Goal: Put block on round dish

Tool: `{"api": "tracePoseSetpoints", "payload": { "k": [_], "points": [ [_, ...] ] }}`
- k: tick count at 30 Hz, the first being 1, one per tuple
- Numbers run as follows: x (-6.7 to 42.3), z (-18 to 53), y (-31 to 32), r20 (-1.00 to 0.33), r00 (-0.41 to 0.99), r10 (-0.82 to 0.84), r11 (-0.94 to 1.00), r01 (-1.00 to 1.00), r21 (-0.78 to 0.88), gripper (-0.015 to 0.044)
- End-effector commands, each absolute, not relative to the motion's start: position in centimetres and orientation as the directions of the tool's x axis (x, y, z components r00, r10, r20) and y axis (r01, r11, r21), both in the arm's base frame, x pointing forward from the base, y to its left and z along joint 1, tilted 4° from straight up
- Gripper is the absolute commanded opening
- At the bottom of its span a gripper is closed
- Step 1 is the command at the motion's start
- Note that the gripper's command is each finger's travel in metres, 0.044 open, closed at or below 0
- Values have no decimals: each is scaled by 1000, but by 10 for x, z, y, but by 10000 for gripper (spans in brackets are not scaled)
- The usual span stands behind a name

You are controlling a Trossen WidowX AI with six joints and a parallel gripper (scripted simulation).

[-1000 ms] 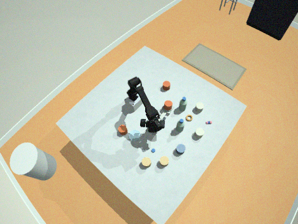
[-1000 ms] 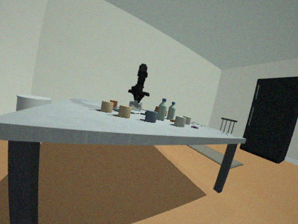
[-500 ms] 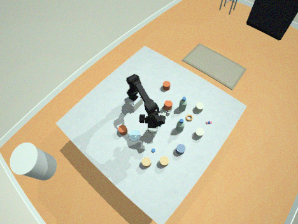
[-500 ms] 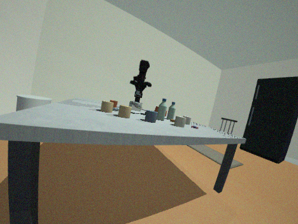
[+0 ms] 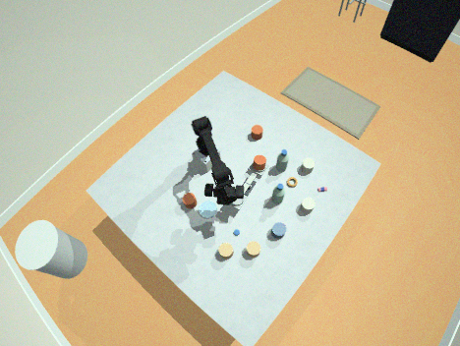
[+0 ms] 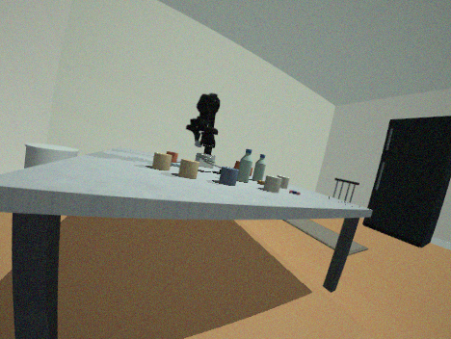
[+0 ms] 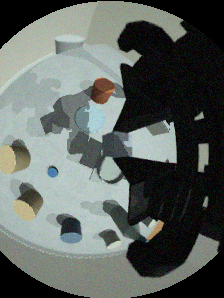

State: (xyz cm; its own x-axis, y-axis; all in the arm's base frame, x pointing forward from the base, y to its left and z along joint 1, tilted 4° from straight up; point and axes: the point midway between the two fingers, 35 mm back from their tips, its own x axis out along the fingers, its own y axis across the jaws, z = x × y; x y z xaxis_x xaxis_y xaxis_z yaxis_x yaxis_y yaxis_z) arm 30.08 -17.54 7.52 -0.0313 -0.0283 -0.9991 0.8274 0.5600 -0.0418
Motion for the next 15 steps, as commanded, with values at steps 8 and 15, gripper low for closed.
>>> {"api": "tracePoseSetpoints", "payload": {
  "k": [8, 15],
  "points": [
    [262, 41, -218, -999, -39, -29, 561, 826, -49, 0],
    [234, 21, -240, -999, -42, -28, 561, 826, -50, 0]
  ]
}}
